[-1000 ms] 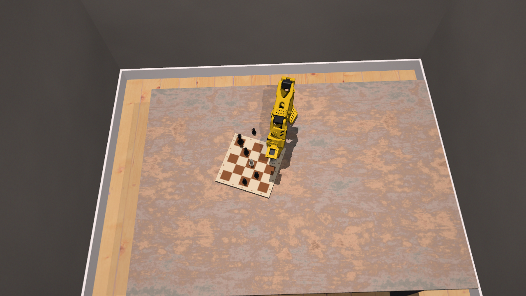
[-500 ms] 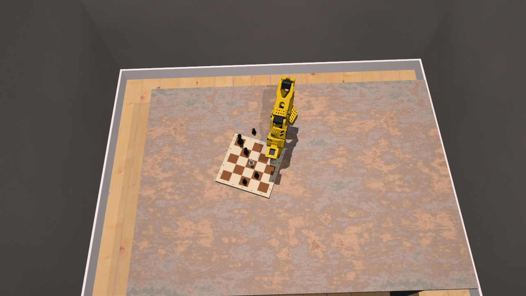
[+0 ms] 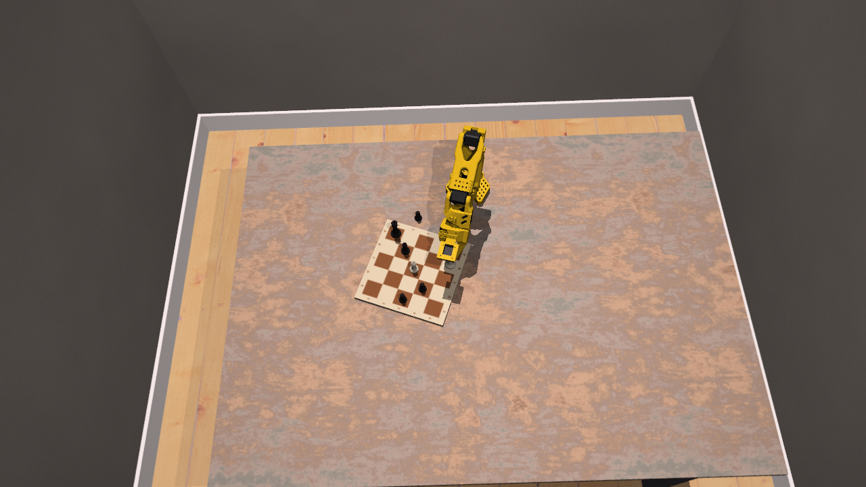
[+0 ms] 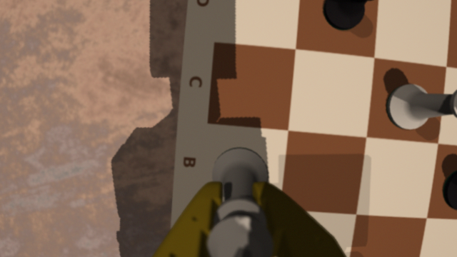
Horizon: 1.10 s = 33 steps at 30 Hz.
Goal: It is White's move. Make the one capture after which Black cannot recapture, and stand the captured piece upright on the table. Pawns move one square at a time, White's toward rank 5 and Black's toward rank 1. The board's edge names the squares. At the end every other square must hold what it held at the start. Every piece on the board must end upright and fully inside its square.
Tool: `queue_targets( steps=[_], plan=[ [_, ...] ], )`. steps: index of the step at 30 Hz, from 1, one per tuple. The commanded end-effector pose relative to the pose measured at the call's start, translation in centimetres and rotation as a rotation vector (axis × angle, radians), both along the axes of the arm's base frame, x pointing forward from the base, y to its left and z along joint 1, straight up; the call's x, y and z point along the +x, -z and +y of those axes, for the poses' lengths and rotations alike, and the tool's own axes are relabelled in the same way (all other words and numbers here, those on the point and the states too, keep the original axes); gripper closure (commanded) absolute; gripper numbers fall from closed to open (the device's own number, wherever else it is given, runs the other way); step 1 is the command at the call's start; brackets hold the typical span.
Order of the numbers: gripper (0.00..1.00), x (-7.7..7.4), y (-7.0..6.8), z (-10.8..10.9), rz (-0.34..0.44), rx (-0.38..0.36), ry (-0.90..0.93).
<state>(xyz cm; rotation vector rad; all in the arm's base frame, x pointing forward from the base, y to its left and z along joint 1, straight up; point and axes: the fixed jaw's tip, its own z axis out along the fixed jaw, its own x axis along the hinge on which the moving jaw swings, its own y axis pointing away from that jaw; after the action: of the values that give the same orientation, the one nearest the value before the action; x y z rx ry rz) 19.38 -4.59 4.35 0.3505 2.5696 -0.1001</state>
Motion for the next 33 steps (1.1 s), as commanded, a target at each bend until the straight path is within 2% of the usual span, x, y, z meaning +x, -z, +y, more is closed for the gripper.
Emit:
queue_targets(
  steps=[1, 11, 21, 33],
  plan=[
    [1.0, -0.2, 0.3, -0.1, 0.007, 0.0, 0.006],
    [1.0, -0.2, 0.2, -0.1, 0.008, 0.0, 0.006],
    [1.0, -0.3, -0.6, -0.3, 0.008, -0.003, 0.008],
    [1.0, -0.4, -3.6, -0.3, 0.008, -0.004, 0.008]
  ],
)
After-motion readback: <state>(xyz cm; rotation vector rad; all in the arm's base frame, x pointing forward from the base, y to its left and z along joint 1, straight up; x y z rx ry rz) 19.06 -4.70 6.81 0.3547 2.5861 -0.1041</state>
